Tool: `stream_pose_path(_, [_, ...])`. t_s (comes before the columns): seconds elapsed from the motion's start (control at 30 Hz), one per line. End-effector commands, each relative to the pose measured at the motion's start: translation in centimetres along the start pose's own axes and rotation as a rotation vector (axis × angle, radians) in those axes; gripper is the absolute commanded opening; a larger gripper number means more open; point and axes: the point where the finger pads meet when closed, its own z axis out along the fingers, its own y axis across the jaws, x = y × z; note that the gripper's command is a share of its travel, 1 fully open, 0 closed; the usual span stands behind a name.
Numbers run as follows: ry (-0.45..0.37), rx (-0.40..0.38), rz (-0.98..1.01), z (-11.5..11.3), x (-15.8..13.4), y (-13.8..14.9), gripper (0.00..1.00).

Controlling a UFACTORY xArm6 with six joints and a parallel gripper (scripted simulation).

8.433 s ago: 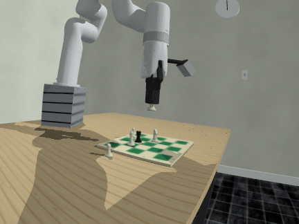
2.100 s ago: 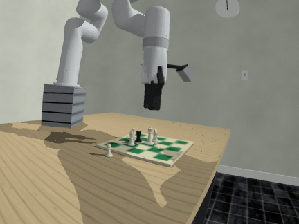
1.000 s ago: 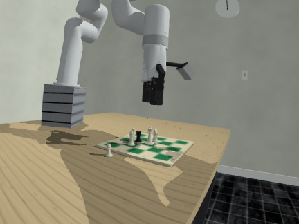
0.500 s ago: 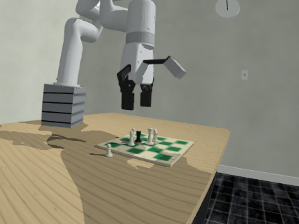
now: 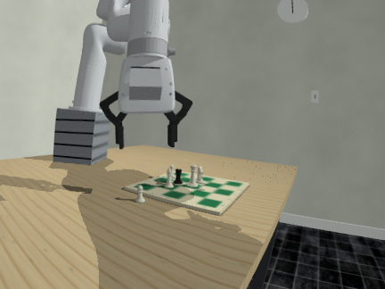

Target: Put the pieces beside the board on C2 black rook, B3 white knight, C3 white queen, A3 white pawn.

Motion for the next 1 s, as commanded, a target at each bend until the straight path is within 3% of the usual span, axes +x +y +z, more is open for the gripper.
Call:
stream_pose_path(0.0, [0.008,-0.025,0.163,0.00,0.50,0.62,1.00])
stream_pose_path(0.03, [0.013,-0.026,0.329,0.02,0.56,0.79,1.00])
stream_pose_path(0.23, [0.021,-0.040,0.615,0.06,0.69,1.11,1.00])
stream_pose_path(0.27, [0.022,-0.050,0.666,0.06,0.69,1.11,0.34])
stream_pose_path(0.97, [0.023,-0.058,0.697,0.06,0.69,1.11,0.34])
